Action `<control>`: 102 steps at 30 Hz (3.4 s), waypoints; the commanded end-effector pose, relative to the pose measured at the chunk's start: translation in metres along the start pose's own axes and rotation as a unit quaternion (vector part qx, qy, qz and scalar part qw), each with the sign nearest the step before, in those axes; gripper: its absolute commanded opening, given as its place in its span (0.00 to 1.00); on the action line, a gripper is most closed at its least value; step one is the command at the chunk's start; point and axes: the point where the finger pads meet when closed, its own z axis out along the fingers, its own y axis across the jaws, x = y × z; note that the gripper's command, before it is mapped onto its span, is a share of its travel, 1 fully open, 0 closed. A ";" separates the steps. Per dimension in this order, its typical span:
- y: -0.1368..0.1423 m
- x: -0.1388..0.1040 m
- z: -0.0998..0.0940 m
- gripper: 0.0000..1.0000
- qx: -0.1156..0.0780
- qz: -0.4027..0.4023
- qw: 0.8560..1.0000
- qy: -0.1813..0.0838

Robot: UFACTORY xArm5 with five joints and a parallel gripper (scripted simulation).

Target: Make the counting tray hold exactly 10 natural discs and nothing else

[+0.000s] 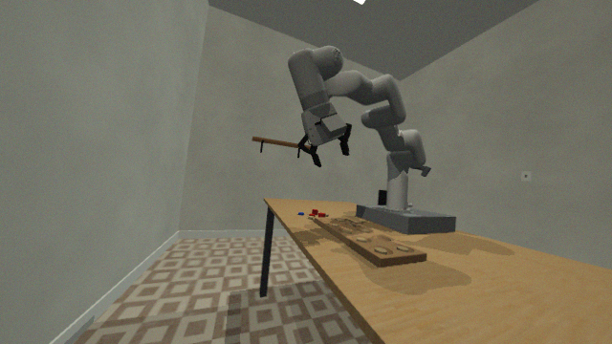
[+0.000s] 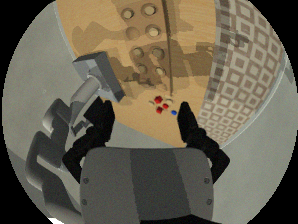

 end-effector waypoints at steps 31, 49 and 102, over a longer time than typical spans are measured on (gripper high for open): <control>0.036 -0.054 0.010 0.47 -0.019 0.135 0.989 0.051; 0.065 -0.146 0.053 0.47 -0.035 0.344 0.930 0.125; -0.028 -0.314 0.258 0.47 -0.025 0.788 0.546 0.283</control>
